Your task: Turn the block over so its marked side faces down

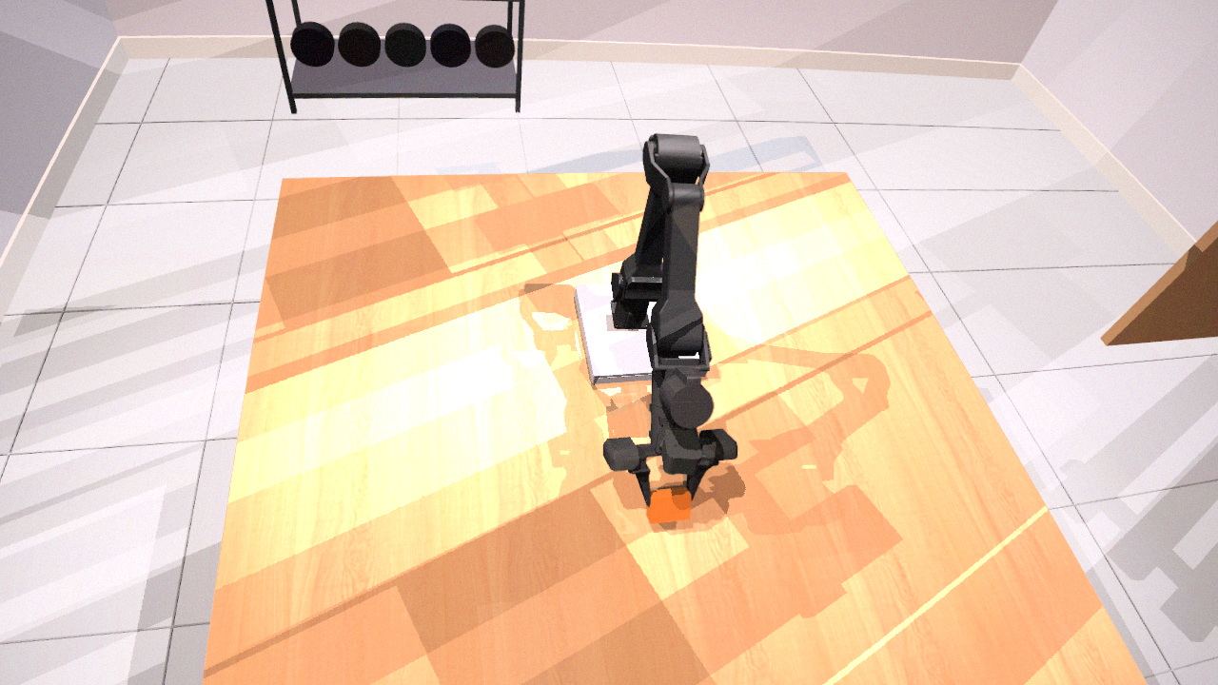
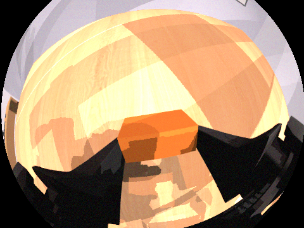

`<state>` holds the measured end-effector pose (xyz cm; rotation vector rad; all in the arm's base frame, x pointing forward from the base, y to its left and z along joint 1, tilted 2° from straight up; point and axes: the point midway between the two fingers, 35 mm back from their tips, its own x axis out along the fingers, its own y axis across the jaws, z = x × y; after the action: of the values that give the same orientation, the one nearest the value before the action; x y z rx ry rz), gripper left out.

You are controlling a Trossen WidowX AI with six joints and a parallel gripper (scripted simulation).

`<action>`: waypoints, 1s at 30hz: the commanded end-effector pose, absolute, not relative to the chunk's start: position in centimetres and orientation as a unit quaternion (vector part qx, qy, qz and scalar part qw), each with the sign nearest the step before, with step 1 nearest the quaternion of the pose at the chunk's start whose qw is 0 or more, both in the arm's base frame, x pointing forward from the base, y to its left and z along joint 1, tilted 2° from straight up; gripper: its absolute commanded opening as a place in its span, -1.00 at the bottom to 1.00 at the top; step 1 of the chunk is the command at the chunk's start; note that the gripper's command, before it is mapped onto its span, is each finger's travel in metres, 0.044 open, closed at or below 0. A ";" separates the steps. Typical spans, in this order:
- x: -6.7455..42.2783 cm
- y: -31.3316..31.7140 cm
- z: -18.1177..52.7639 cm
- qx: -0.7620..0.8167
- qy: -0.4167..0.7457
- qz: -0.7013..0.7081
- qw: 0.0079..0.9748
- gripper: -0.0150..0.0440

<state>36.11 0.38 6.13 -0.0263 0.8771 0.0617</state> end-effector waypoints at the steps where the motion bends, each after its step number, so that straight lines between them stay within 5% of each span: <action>1: 36.5 0.4 4.8 -0.011 0.407 0.032 0.913 -0.49; 30: 36.6 0.4 1.8 -0.004 0.223 0.034 0.974 -0.49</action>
<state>37.61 0.36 2.76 -0.0180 0.4634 0.0644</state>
